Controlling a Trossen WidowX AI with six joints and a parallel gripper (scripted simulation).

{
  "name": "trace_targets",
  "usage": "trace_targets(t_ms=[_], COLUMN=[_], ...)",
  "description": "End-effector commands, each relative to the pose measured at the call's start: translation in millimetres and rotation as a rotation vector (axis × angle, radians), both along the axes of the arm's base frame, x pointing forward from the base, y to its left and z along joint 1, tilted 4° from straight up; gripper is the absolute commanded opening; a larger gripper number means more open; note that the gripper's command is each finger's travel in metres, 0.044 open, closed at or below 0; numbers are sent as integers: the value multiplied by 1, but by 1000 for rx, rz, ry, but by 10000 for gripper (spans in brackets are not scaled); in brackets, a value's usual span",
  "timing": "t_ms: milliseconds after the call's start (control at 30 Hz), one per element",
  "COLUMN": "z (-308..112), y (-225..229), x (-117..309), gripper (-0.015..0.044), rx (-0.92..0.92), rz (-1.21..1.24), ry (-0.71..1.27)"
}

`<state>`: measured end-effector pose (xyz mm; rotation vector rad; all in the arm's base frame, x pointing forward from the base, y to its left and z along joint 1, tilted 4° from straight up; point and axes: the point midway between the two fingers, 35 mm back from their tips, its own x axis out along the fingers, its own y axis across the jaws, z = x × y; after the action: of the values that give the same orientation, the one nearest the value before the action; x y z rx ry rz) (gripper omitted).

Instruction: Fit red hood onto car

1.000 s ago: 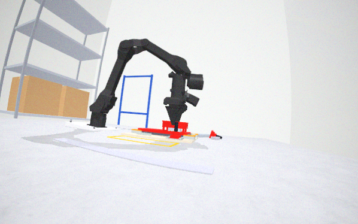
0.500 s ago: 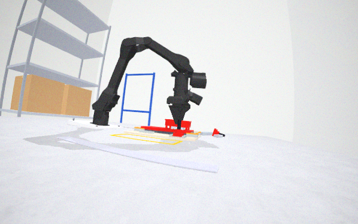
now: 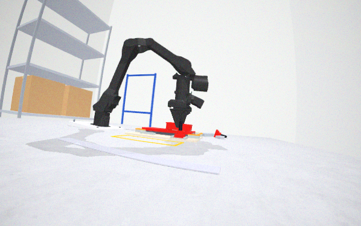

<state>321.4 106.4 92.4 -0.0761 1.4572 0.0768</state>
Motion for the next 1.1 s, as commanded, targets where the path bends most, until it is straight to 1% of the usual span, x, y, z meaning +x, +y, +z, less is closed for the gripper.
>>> trace_targets(t_ms=[0,267,833,933,1067], z=[-2,0,0,2,28], y=[0,0,0,0,1], x=[-2,0,0,0,-1], gripper=[0,0,440,440,440], rx=[1,0,0,0,1], rz=[-2,0,0,0,0], ry=[9,1,0,0,1])
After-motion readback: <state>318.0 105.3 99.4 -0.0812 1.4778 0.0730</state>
